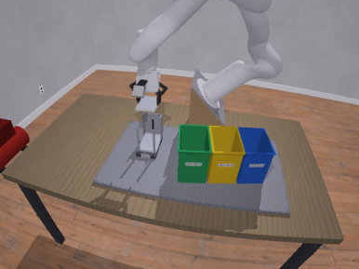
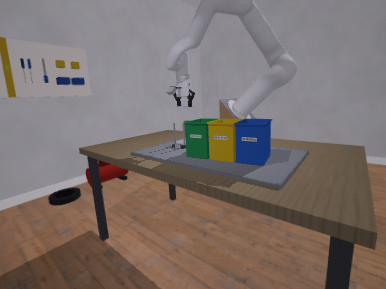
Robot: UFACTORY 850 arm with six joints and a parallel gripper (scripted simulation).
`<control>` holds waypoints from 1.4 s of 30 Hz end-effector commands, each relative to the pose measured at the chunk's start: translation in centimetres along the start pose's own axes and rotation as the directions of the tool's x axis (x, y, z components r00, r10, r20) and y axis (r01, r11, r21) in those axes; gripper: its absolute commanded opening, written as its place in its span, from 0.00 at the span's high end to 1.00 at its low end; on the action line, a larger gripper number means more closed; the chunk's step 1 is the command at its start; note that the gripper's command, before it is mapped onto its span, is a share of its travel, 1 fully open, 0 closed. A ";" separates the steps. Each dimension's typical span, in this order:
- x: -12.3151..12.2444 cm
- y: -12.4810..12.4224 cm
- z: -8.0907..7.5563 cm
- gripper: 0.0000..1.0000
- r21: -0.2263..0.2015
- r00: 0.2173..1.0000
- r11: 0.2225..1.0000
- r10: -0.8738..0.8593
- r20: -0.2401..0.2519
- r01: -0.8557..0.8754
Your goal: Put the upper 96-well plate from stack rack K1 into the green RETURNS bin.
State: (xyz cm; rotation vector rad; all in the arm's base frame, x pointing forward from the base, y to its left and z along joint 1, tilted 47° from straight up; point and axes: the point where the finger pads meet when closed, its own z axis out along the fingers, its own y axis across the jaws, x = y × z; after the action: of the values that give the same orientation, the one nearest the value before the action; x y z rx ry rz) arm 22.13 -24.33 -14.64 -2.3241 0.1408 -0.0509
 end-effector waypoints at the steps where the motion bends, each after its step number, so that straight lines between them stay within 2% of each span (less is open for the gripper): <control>1: 0.2 -0.2 -0.1 1.00 -0.002 0.999 0.999 -0.034 -0.001 0.034; 4: 0.7 -1.1 0.0 1.00 -0.002 0.991 0.991 -0.130 -0.001 0.130; 42: 6.1 -11.1 0.8 1.00 -0.002 0.991 0.991 -0.130 -0.001 0.130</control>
State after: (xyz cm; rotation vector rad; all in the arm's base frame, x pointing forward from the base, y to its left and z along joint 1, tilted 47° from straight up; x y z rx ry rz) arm 28.58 -17.40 -7.78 -2.3304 -0.0107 -0.1158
